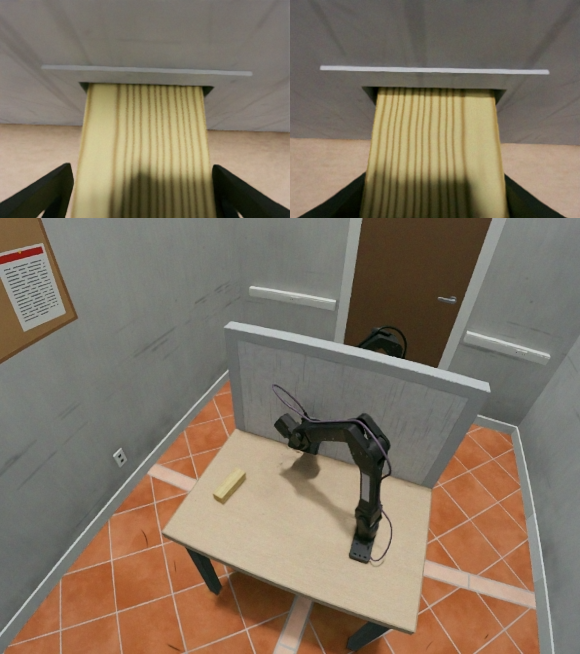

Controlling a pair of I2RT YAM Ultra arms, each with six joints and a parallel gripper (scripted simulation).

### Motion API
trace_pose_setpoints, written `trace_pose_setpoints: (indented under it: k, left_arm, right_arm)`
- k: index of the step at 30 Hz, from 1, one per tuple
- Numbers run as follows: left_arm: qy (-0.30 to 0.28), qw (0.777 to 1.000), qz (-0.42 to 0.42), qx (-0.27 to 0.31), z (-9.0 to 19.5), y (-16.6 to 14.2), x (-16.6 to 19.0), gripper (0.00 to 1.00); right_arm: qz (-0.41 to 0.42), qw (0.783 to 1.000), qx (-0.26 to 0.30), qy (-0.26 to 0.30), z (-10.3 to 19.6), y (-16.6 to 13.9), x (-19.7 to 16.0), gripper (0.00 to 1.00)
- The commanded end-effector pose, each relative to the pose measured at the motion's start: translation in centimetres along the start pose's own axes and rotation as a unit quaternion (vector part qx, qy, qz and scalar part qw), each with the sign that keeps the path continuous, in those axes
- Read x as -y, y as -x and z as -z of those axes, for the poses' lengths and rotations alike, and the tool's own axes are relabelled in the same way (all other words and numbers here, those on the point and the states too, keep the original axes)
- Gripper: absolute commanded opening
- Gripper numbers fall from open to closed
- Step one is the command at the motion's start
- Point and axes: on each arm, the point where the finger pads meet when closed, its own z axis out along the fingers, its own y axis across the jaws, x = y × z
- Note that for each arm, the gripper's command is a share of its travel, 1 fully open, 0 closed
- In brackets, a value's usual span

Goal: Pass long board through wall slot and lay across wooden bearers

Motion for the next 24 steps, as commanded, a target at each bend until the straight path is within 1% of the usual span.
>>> trace_pose_setpoints:
  k: [1,2,3,4,6,12,13,15,16,17,18,23,24]
  left_arm:
    - [0.002,1.0,-0.019,0.02,2.8,1.9,-0.2,0.77]
    - [0.01,0.999,-0.028,0.026,1.3,2.7,-0.6,0.77]
    - [0.009,0.999,-0.028,0.026,1.1,2.8,-0.8,0.77]
    - [0.006,1.0,-0.02,0.023,0.7,2.2,-0.7,0.77]
    - [0.014,0.999,-0.03,0.029,1.2,3.0,-1.0,0.77]
    - [0.015,0.999,-0.029,0.029,1.3,2.9,-1.1,0.77]
    - [0.017,0.999,-0.024,0.024,2.0,2.4,-1.2,0.77]
    - [0.017,0.999,-0.024,0.024,2.0,2.4,-1.2,0.77]
    - [0.007,1.0,-0.017,0.019,1.5,1.5,-0.6,0.77]
    - [0.017,0.999,-0.028,0.025,2.2,2.4,-1.1,0.77]
    - [0.015,0.999,-0.03,0.025,2.3,2.4,-0.9,0.77]
    - [0.014,0.999,-0.032,0.025,2.6,2.0,-0.9,0.77]
    - [0.007,0.999,-0.025,0.021,2.4,1.3,-0.4,0.77]
  right_arm:
    - [0.024,0.999,0.024,-0.024,1.6,2.6,1.6,0.0]
    - [0.024,0.999,0.024,-0.024,1.6,2.6,1.6,0.0]
    - [0.024,0.999,0.024,-0.024,1.6,2.6,1.6,0.0]
    - [0.024,0.999,0.024,-0.024,1.6,2.6,1.6,0.0]
    - [0.024,0.999,0.024,-0.024,1.6,2.6,1.6,0.0]
    - [0.024,0.999,0.024,-0.024,1.6,2.6,1.6,0.0]
    - [0.024,0.999,0.024,-0.024,1.6,2.6,1.6,0.0]
    - [0.024,0.999,0.024,-0.024,1.6,2.6,1.6,0.0]
    - [0.024,0.999,0.024,-0.024,1.6,2.6,1.6,0.0]
    - [0.024,0.999,0.024,-0.024,1.6,2.6,1.6,0.0]
    - [0.024,0.999,0.024,-0.024,1.6,2.6,1.6,0.0]
    - [0.024,0.999,0.024,-0.024,1.6,2.6,1.6,0.0]
    - [0.024,0.999,0.024,-0.024,1.6,2.6,1.6,0.0]
